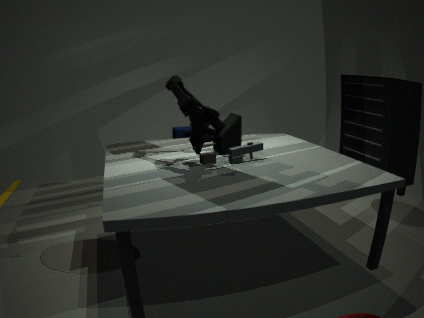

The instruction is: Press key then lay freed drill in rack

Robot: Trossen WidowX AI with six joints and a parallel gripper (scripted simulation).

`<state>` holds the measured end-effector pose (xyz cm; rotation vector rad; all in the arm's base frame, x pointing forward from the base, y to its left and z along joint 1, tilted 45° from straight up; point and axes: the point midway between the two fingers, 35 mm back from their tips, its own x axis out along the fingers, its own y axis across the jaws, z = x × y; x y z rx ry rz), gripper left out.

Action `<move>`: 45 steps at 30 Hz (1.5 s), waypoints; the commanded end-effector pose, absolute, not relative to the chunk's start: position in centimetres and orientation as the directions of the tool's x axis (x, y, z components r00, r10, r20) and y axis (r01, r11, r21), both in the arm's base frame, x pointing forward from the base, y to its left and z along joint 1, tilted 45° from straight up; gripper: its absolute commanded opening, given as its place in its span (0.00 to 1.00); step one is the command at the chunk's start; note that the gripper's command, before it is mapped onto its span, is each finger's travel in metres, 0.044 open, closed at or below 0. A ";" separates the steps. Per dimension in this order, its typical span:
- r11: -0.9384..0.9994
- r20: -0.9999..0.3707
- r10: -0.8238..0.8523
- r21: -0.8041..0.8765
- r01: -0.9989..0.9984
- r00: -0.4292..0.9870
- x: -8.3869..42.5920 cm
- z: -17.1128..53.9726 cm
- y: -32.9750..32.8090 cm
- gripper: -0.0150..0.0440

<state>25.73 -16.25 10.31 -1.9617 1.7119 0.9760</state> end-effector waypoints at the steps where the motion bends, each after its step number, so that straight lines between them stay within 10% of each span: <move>1: -0.207 -0.701 -0.713 0.174 -0.963 0.027 25.6 9.6 -16.5 0.25; 33: -0.207 -0.700 -0.714 0.174 -0.963 0.026 25.6 7.1 -19.0 0.25; 45: -0.204 -0.694 -0.719 0.174 -0.963 0.027 25.7 7.7 -18.9 0.79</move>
